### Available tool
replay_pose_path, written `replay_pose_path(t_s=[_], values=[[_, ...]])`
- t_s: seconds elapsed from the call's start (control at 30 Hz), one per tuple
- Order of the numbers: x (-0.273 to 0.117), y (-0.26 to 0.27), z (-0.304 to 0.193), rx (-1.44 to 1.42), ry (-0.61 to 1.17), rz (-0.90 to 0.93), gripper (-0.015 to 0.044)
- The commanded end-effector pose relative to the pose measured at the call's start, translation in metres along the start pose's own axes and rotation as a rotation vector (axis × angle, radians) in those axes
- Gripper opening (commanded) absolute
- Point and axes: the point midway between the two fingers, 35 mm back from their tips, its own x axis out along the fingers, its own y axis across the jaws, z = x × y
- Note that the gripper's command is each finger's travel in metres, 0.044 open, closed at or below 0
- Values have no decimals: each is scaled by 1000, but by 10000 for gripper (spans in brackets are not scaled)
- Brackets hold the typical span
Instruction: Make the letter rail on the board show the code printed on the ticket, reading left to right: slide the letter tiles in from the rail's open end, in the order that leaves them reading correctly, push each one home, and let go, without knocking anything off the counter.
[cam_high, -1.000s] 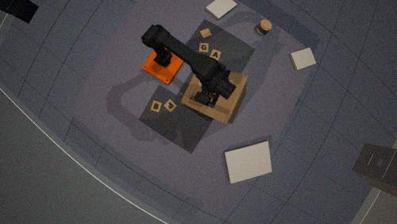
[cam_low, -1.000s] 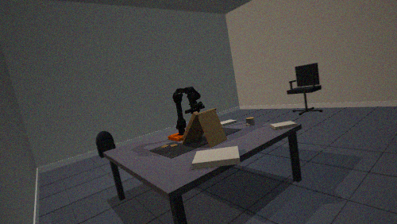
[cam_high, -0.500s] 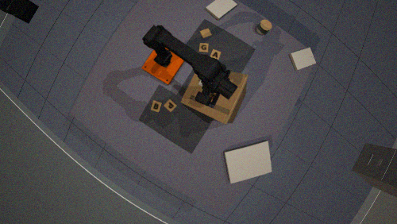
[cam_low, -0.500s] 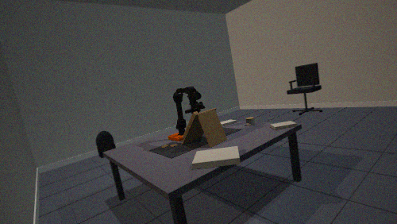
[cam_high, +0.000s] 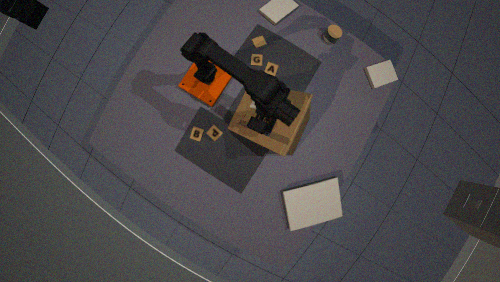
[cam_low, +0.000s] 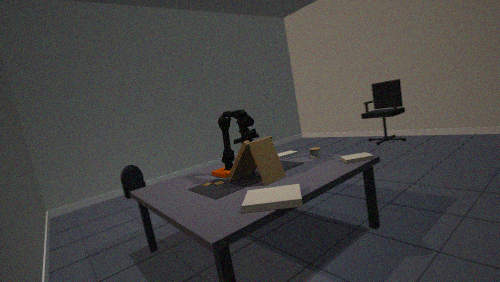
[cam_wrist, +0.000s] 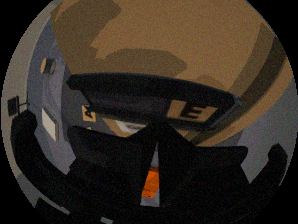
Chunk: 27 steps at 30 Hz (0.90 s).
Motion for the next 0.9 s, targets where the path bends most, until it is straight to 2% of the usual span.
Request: replay_pose_path(t_s=[0.0, 0.87], values=[[4, -1, 2, 4, 7, -5, 0], [14, -2, 10, 4, 6, -5, 0]])
